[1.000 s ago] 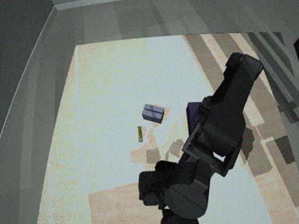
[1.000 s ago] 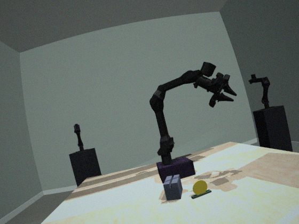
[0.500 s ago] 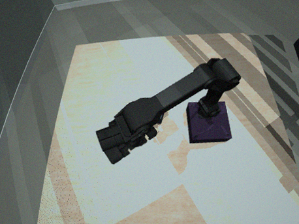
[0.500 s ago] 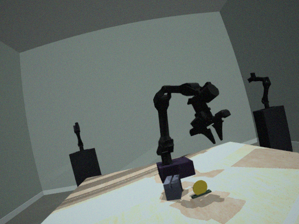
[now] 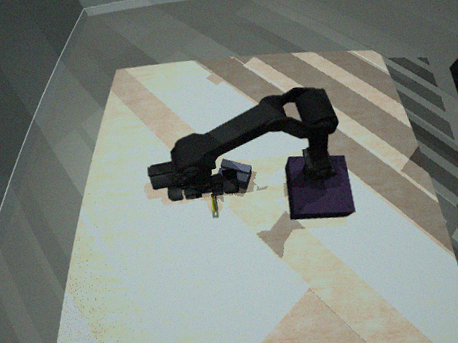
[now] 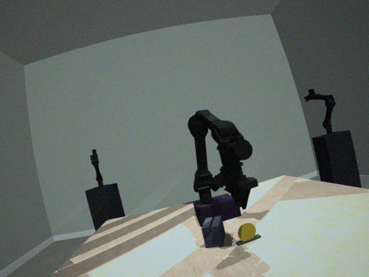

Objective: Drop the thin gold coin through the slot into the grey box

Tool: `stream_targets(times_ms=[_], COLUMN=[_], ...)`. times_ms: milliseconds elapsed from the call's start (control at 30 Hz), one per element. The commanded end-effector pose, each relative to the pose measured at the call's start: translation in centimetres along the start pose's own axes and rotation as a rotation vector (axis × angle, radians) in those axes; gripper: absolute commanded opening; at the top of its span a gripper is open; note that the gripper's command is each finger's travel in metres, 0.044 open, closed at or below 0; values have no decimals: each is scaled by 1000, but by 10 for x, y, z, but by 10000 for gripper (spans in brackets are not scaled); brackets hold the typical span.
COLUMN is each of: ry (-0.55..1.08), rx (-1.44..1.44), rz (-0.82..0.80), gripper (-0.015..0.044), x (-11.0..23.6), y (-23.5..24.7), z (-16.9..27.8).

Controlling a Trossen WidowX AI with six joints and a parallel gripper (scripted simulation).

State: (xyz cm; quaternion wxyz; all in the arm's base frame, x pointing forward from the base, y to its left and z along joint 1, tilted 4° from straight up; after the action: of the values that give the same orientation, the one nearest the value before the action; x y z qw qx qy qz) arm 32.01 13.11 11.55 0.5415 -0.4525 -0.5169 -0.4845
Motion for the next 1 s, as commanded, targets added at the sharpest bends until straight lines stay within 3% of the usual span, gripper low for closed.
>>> stream_targets(times_ms=[0, 967], ry=[-11, -10], rx=[-8, -8], rz=[28, 28], gripper=[161, 161], x=[-22, -71], y=[-3, -2], z=[0, 2])
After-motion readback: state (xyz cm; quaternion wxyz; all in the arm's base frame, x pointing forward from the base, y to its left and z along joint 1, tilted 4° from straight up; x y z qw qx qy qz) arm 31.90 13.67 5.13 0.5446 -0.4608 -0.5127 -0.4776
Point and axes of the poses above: the point midway between the two fingers, 35 mm back from their tips, its own x axis back along the fingers, its own y axis across the jaws, z = x × y, the point moved 5 cm from there along x, back along the fingers, and after that the axes turned 11 degrees about -x, right-handed, at the moved point
